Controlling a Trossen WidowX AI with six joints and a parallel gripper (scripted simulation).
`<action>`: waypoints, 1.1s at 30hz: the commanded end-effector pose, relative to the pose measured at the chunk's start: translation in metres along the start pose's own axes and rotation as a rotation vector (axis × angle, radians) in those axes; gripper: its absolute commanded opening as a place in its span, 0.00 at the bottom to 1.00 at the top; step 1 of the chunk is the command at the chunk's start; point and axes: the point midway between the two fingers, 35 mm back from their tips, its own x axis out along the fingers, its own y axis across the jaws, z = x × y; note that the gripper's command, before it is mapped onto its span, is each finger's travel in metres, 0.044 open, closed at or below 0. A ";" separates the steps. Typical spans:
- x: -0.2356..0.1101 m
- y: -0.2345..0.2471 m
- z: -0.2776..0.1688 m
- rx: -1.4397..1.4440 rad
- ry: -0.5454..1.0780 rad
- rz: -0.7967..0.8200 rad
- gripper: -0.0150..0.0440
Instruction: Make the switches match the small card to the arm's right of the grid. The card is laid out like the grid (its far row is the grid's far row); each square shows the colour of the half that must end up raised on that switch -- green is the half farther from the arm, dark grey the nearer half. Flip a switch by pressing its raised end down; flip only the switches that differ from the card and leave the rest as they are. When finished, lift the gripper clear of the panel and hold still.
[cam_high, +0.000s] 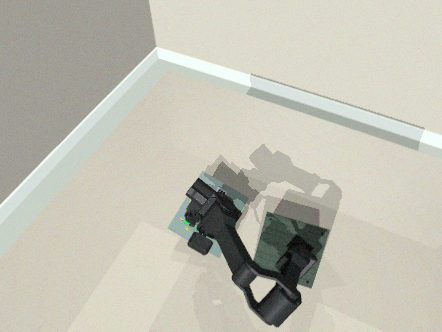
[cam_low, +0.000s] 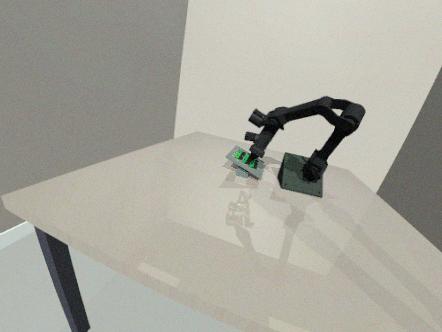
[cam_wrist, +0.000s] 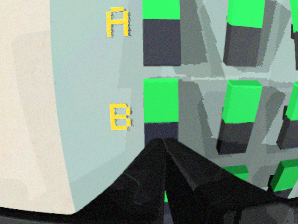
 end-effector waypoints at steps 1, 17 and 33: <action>0.001 0.000 0.000 0.002 0.000 0.001 0.25; 0.003 0.000 0.000 0.002 0.000 0.002 0.25; -0.014 -0.002 0.002 0.001 0.008 -0.004 0.25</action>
